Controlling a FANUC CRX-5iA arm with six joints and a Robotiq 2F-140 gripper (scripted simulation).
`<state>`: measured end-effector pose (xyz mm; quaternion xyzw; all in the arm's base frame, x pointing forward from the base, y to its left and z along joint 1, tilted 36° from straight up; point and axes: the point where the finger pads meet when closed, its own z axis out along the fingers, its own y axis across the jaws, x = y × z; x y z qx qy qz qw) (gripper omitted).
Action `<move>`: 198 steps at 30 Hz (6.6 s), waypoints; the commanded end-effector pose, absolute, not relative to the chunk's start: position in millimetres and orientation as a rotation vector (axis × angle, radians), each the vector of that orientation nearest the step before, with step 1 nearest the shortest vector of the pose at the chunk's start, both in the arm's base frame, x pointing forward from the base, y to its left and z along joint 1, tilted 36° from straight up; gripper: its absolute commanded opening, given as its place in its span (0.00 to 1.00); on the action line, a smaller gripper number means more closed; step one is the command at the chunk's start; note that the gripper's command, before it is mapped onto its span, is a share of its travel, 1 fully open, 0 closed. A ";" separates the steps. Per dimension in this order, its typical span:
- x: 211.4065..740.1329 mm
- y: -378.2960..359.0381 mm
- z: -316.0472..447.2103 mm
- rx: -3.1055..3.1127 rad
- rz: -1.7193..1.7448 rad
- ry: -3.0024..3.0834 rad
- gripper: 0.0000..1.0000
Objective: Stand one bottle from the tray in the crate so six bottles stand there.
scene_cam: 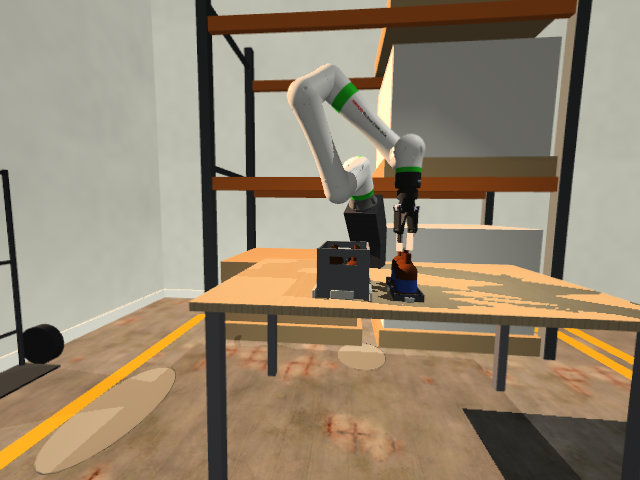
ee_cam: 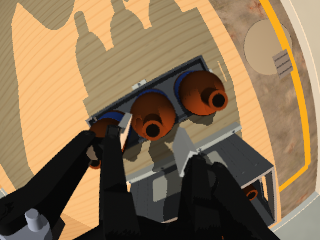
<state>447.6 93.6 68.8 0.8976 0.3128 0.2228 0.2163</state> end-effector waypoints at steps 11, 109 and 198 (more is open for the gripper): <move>455.9 90.0 56.6 2.487 0.619 0.867 0.38; 458.5 88.9 52.7 2.487 0.619 0.867 0.00; 435.0 95.9 84.5 2.487 0.619 0.867 0.00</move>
